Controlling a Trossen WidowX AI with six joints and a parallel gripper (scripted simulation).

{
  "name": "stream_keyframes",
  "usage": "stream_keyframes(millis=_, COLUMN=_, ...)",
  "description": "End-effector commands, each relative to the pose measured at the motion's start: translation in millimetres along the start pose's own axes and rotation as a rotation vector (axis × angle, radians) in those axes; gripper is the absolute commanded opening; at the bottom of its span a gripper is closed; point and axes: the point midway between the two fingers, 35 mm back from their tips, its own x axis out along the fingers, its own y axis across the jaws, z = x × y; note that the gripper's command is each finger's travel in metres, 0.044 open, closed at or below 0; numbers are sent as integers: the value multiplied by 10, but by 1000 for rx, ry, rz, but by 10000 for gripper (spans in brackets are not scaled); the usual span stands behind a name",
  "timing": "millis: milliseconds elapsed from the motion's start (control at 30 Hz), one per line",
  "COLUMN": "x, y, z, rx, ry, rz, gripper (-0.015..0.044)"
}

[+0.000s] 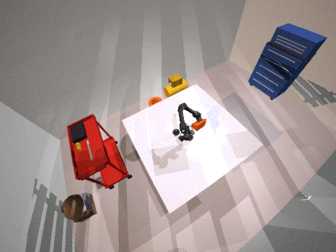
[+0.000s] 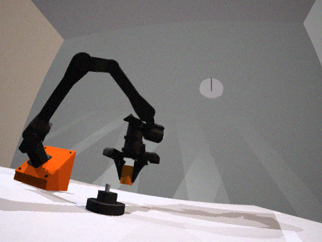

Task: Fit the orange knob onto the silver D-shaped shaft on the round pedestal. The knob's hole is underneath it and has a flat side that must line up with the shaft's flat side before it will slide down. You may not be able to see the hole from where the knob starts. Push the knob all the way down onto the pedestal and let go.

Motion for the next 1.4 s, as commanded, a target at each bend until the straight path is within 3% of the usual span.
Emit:
stream_keyframes(millis=0, x=-168, y=-15, z=18, rx=5, ry=-8, rz=-5, gripper=0)
stream_keyframes(millis=667, x=-779, y=-18, z=9, rx=4, ry=-2, rz=-2, gripper=0)
stream_keyframes(millis=1367, x=-647, y=-237, z=-502, rx=-2, ry=-18, rz=-3, gripper=0)
